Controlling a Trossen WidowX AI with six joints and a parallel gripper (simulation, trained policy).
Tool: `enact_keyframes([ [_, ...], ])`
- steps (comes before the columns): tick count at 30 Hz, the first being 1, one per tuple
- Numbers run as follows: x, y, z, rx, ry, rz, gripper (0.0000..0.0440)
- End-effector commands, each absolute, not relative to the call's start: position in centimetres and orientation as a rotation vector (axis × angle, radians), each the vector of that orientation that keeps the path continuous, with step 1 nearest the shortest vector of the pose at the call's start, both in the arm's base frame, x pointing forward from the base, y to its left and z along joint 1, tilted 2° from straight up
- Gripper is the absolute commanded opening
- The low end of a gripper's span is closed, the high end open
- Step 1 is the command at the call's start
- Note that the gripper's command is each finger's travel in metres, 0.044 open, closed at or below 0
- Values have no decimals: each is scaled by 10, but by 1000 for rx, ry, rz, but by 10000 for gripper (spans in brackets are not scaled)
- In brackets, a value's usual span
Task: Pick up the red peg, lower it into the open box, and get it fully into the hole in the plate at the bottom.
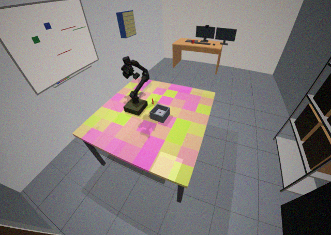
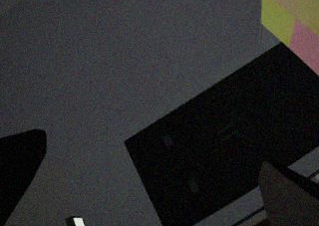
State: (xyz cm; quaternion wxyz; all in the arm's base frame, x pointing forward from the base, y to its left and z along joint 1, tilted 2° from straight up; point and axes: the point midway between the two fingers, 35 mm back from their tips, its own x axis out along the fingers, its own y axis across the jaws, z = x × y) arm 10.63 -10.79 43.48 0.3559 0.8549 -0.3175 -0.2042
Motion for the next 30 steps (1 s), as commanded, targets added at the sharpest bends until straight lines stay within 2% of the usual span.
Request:
enact_keyframes([
  [1,113,-109,414,2286,-717,-564,440],
  [15,143,-90,327,2442,-179,-827,440],
  [30,163,-47,251,2263,441,-1120,440],
])
